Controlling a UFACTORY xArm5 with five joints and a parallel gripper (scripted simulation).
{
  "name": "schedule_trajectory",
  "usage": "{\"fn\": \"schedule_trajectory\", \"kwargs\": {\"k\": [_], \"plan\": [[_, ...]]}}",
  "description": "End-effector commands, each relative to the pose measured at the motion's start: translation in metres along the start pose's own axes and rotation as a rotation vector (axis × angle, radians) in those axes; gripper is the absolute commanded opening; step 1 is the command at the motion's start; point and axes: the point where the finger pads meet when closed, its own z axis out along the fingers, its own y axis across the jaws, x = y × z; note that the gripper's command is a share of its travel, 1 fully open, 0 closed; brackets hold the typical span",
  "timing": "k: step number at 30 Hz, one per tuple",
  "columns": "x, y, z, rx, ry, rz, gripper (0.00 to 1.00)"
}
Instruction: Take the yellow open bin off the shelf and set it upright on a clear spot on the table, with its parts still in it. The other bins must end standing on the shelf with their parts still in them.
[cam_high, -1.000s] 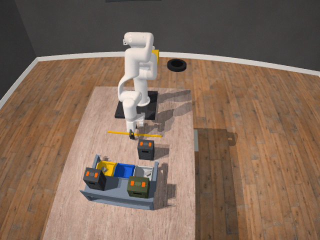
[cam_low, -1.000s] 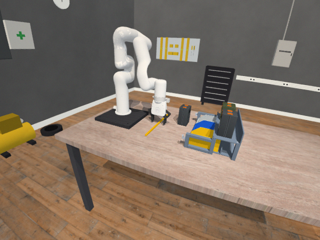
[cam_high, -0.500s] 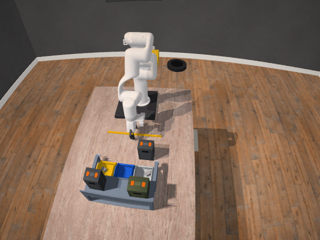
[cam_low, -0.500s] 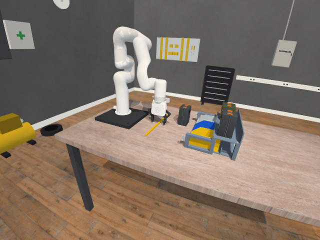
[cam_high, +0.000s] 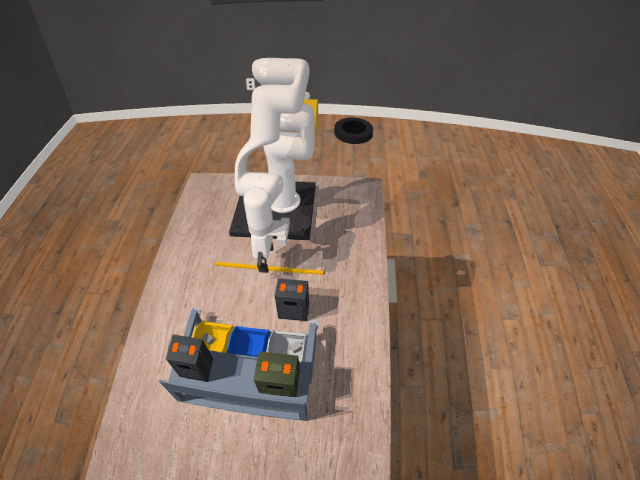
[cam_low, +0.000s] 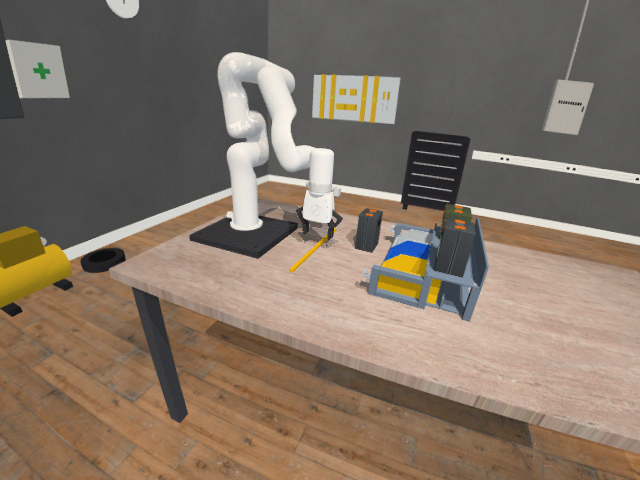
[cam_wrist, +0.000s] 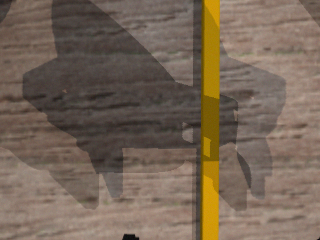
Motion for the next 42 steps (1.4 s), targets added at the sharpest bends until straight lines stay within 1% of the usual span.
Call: {"fn": "schedule_trajectory", "kwargs": {"k": [1, 2, 15, 16, 18, 19, 27, 35, 42], "plan": [[0.0, 0.001, -0.012, -0.002, 0.0, 0.0, 1.0], [0.0, 0.001, -0.017, -0.002, 0.0, 0.0, 1.0], [0.0, 0.001, -0.049, -0.002, 0.0, 0.0, 1.0], [0.0, 0.001, -0.054, -0.002, 0.0, 0.0, 1.0], [0.0, 0.001, -0.054, -0.002, 0.0, 0.0, 1.0], [0.0, 0.001, -0.059, -0.002, 0.0, 0.0, 1.0], [0.0, 0.001, -0.079, -0.002, 0.0, 0.0, 1.0], [0.0, 0.001, -0.08, -0.002, 0.0, 0.0, 1.0], [-0.006, 0.017, -0.079, -0.002, 0.001, 0.0, 1.0]]}}
